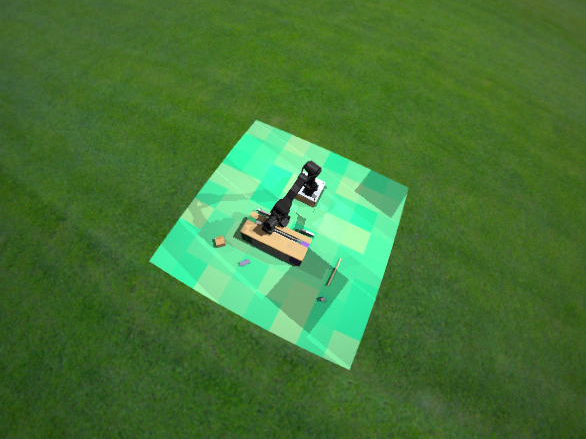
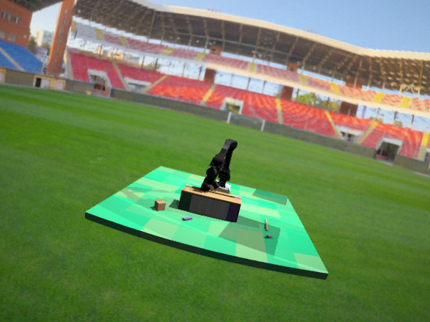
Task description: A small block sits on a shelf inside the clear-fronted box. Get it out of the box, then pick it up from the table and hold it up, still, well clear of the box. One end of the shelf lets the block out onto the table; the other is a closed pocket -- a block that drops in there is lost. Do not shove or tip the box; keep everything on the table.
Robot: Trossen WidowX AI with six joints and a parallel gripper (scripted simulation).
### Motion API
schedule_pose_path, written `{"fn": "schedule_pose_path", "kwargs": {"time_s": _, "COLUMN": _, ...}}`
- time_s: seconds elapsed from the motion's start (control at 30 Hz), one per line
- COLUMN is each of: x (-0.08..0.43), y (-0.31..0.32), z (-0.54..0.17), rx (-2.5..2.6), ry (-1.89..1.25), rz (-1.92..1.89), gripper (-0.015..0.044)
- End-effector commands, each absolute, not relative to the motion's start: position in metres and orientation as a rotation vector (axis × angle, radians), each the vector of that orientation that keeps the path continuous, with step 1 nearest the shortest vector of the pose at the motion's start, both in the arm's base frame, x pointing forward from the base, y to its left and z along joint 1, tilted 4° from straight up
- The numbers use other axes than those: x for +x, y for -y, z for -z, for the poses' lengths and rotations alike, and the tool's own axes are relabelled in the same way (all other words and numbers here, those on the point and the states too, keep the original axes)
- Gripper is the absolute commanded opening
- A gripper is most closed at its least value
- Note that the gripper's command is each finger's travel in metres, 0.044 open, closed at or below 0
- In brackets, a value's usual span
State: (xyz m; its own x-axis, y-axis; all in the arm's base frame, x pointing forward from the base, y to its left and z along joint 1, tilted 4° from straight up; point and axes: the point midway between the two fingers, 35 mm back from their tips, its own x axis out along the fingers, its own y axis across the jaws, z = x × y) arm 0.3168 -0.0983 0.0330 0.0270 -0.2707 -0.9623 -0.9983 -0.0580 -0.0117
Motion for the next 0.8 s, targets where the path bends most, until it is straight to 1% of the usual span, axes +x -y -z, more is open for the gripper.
{"fn": "schedule_pose_path", "kwargs": {"time_s": 0.0, "x": 0.318, "y": 0.103, "z": -0.033, "rx": -1.466, "ry": -1.364, "rz": -1.093, "gripper": 0.04}}
{"fn": "schedule_pose_path", "kwargs": {"time_s": 0.77, "x": 0.319, "y": 0.126, "z": -0.032, "rx": -1.467, "ry": -1.365, "rz": -1.092, "gripper": 0.04}}
